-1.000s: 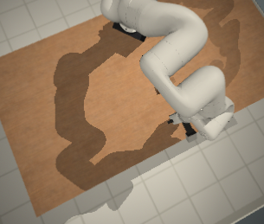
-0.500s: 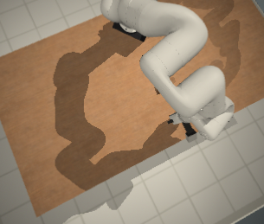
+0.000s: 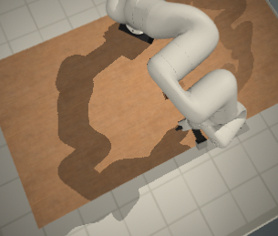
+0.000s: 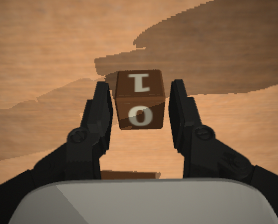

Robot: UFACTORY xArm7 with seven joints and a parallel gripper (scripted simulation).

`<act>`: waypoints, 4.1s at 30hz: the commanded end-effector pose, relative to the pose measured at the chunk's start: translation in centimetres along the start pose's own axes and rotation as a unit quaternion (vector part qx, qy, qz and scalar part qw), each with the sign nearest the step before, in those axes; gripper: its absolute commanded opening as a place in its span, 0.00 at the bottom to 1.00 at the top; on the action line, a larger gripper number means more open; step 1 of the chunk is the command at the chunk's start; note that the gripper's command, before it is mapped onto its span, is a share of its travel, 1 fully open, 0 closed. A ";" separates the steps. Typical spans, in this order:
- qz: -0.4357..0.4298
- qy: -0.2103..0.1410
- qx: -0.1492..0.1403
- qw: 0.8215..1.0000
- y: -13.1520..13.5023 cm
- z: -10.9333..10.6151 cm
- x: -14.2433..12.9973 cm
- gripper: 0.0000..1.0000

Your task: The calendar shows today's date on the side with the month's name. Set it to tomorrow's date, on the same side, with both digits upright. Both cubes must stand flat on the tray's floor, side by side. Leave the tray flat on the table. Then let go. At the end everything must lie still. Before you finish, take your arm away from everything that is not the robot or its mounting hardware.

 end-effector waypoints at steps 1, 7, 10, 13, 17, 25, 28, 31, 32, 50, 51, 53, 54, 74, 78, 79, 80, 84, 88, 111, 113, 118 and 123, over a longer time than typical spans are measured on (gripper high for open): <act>0.000 0.001 0.001 1.000 -0.1 -0.1 0.1 0.49; 0.000 0.001 0.001 1.000 -0.1 -0.1 0.1 0.49; 0.000 0.001 0.001 1.000 -0.1 -0.2 0.1 0.49; 0.000 0.001 0.001 1.000 -0.1 -0.6 0.1 0.49; 0.000 0.001 0.001 1.000 -0.1 -1.1 0.1 0.49; 0.000 0.001 0.001 1.000 -0.1 -5.0 0.1 0.49; 0.000 0.001 0.001 1.000 -0.1 -6.6 0.1 0.49; 0.000 0.001 0.001 1.000 -0.1 -7.9 0.1 0.49; 0.000 0.001 0.001 1.000 -0.1 -7.9 0.1 0.49; 0.000 0.001 0.001 1.000 0.0 -9.1 0.1 1.00; 0.000 0.001 0.001 1.000 0.0 -9.1 0.1 1.00; 0.000 0.001 0.001 1.000 0.0 -9.1 0.1 1.00; 0.000 0.001 0.001 1.000 0.0 -9.1 0.1 1.00; 0.003 0.001 0.001 1.000 -1.2 -9.8 5.3 1.00; 0.003 0.001 0.001 1.000 -1.2 -9.2 5.3 1.00; 0.003 0.001 0.001 1.000 -1.2 -8.8 5.3 1.00; 0.003 0.001 0.001 1.000 -1.2 -8.5 5.3 1.00; 0.003 0.001 0.001 1.000 -1.2 -7.6 5.3 1.00; 0.003 0.001 0.001 1.000 -1.2 -5.8 5.3 1.00; 0.003 0.001 0.001 1.000 -1.2 -2.0 5.4 1.00; 0.003 0.001 0.001 1.000 -1.2 -1.6 5.4 1.00; 0.003 0.001 0.001 1.000 -1.2 -1.3 5.4 1.00; 0.003 0.001 0.001 1.000 -1.2 -1.3 5.4 1.00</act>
Point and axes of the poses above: the point where the finger pads meet when closed, its own z axis out along the fingers, its own y axis across the jaws, x = y × z, the point moved 9 cm from there along -z, back along the fingers, and after that the axes turned 10 degrees about z, right-handed, at the moved point
